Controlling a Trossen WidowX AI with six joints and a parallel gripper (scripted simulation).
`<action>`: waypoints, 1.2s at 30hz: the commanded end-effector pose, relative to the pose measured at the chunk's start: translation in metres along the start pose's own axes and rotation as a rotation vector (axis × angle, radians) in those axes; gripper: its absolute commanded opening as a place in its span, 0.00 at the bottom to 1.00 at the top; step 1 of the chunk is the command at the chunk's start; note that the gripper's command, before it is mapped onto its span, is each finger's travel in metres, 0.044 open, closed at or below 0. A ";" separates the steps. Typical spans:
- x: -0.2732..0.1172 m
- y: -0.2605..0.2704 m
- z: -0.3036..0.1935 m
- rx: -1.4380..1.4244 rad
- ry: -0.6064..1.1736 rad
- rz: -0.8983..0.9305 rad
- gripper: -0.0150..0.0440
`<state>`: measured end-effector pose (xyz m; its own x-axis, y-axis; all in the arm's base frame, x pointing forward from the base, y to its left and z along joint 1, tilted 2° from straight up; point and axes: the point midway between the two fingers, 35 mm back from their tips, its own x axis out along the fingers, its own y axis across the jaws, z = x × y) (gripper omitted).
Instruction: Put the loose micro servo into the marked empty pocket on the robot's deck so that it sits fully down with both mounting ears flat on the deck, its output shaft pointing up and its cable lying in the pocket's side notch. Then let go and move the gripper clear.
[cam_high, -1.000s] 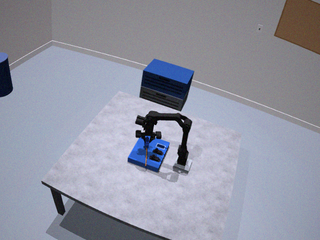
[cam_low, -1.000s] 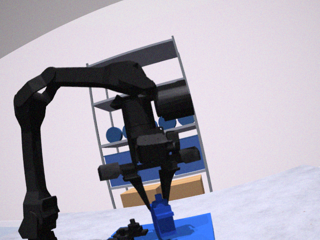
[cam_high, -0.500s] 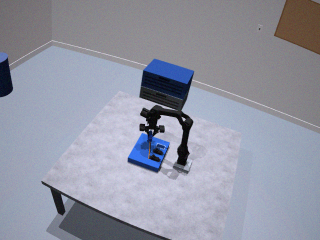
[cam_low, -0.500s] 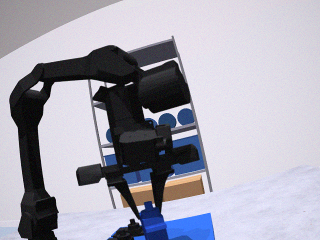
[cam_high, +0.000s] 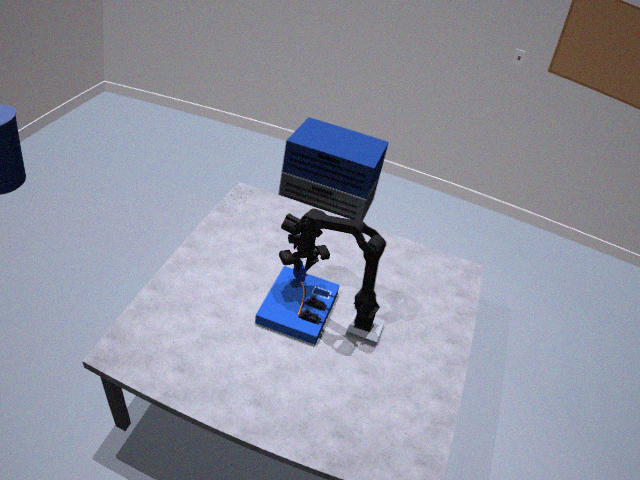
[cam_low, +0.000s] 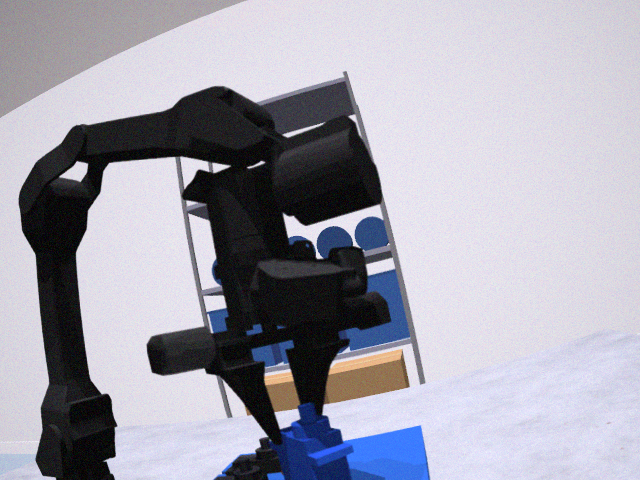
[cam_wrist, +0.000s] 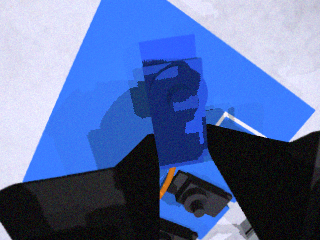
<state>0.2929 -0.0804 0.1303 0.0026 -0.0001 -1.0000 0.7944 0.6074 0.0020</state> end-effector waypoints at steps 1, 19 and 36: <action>0.000 0.000 0.001 -0.118 -0.002 -0.004 0.25; 0.000 0.000 0.001 -0.728 0.000 -0.004 0.25; 0.000 -0.019 -0.014 -0.879 0.002 -0.005 0.25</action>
<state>0.2792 -0.0798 0.1269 -0.0118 0.0038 -0.9999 0.0435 0.9990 0.0033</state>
